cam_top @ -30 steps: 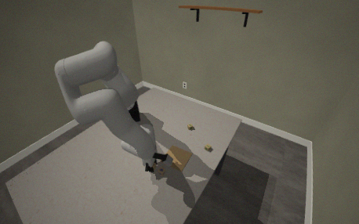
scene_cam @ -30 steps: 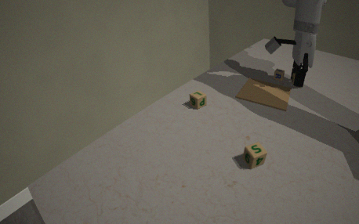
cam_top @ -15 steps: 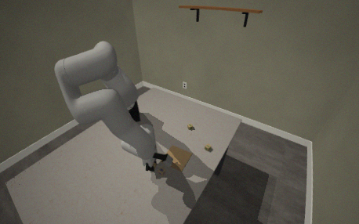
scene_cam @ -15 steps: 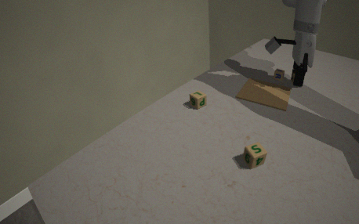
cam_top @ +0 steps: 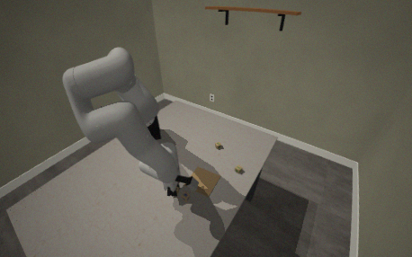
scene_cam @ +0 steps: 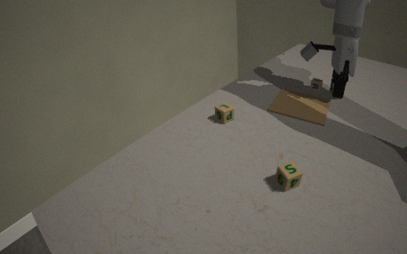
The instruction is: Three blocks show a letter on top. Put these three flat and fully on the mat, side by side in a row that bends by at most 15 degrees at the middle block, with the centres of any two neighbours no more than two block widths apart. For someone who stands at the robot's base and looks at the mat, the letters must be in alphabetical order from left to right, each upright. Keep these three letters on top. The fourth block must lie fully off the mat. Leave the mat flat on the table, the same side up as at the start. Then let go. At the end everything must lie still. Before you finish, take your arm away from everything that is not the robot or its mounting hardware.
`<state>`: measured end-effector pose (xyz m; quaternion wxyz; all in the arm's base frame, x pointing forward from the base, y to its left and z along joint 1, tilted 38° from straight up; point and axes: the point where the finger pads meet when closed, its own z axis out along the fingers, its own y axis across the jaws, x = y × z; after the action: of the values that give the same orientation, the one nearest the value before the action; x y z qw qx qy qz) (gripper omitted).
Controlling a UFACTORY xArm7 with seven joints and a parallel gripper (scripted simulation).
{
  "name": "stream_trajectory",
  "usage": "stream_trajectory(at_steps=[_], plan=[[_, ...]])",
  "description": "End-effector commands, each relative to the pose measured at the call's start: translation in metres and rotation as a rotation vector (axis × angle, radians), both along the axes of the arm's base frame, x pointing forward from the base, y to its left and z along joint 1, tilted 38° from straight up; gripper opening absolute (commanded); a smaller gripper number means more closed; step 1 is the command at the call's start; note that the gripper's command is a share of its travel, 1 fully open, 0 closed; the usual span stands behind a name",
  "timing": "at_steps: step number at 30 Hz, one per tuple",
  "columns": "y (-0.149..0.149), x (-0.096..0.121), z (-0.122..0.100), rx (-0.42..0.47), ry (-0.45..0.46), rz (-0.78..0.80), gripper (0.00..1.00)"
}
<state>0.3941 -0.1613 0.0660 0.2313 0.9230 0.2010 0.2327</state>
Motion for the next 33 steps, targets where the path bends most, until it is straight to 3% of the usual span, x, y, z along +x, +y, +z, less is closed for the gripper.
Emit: stream_trajectory(at_steps=[1, 15, 33], plan=[[0.0, 0.0, 0.0, 0.0, 0.0, 0.001, 0.27], [0.002, -0.002, 0.004, 0.0, 0.0, 0.001, 0.27], [0.019, -0.029, 0.045, 0.0, 0.0, 0.001, 0.27]])
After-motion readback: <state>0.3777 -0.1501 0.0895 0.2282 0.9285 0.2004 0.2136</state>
